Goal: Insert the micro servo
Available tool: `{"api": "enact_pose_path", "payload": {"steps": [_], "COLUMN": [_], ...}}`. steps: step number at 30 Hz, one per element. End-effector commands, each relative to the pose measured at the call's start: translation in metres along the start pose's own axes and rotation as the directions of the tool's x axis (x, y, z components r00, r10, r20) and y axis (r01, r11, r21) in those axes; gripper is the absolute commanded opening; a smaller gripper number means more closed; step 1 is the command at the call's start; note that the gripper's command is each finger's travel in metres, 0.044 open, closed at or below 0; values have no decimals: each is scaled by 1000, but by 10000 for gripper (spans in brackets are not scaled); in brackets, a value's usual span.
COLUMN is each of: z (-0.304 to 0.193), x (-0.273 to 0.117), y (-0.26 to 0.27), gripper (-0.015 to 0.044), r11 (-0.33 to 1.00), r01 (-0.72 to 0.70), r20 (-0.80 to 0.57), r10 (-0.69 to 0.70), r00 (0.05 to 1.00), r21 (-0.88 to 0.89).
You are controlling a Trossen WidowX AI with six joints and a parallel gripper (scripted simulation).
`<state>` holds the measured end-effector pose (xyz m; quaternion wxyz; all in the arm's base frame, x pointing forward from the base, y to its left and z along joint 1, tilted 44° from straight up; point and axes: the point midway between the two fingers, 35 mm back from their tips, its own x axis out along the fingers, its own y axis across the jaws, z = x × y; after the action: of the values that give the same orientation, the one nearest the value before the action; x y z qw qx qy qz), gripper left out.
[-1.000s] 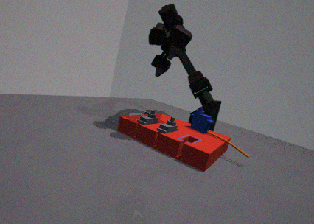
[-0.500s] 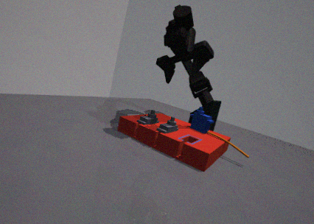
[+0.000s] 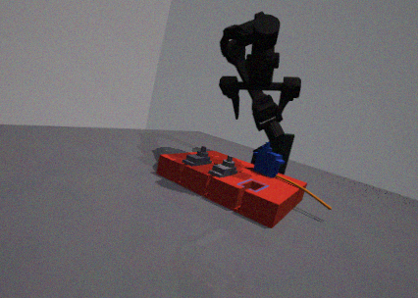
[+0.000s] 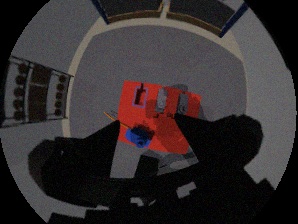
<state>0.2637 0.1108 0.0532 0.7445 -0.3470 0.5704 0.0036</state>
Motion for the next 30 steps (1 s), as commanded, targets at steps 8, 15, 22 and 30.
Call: {"api": "enact_pose_path", "payload": {"steps": [8, 15, 22, 30], "z": [-19, -32, -46, -61], "x": [11, 17, 21, 25], "y": [24, 37, 48, 59], "gripper": [440, 440, 440, 440], "r11": [940, 842, 706, 519], "r01": [-22, -63, -125, -216], "r20": [-129, -206, -277, -346], "r10": [-24, -58, -104, -167], "r00": [991, 977, 955, 923], "r21": [-341, -536, -697, -827]}}
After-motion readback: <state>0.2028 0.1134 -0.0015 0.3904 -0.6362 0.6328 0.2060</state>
